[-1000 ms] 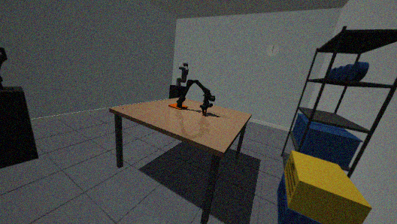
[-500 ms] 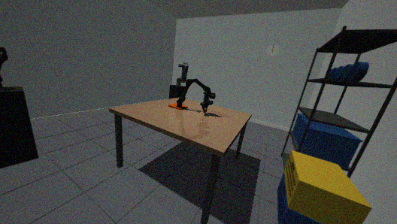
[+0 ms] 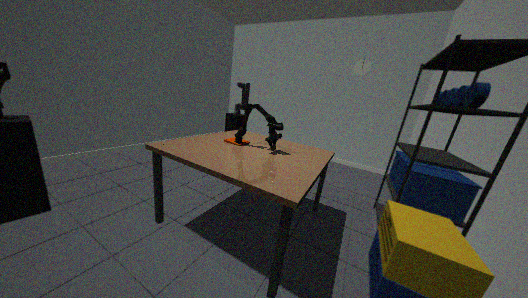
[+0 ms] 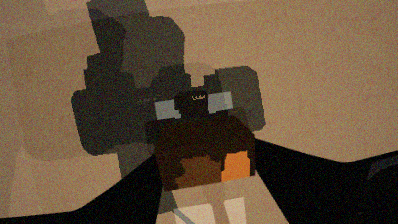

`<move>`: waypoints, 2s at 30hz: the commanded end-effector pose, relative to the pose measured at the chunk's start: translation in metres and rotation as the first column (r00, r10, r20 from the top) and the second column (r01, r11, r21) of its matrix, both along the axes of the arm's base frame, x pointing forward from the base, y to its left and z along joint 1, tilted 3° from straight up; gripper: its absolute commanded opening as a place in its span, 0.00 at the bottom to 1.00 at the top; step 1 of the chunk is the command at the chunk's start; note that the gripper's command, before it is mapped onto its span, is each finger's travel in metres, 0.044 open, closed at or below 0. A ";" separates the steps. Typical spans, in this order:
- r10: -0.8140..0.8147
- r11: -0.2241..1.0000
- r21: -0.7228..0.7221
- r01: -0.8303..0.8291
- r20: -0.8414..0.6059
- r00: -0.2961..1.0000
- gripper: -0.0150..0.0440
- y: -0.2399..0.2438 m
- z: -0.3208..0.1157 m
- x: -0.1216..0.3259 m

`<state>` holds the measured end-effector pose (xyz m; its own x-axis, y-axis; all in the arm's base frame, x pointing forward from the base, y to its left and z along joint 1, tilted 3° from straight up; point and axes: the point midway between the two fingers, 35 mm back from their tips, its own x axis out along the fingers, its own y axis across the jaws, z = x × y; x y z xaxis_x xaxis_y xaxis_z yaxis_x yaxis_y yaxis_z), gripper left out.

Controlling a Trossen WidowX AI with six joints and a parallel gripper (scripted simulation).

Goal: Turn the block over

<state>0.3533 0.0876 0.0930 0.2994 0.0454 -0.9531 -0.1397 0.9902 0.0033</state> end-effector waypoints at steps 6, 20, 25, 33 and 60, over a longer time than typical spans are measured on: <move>0.001 1.000 0.016 -0.003 0.144 0.990 0.25 0.000 -0.004 -0.002; -0.011 0.999 0.045 -0.004 0.322 0.947 0.25 -0.002 -0.004 -0.008; -0.011 0.999 0.047 -0.005 0.331 0.944 0.25 -0.001 -0.006 -0.007; -0.012 0.998 0.059 -0.015 0.437 0.899 0.25 0.002 -0.023 0.006; -0.048 0.994 0.104 -0.044 0.744 0.666 0.25 0.000 -0.044 -0.002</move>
<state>0.3599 0.0908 0.0532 0.8907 0.1312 -0.4353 -0.1417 0.9899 0.0085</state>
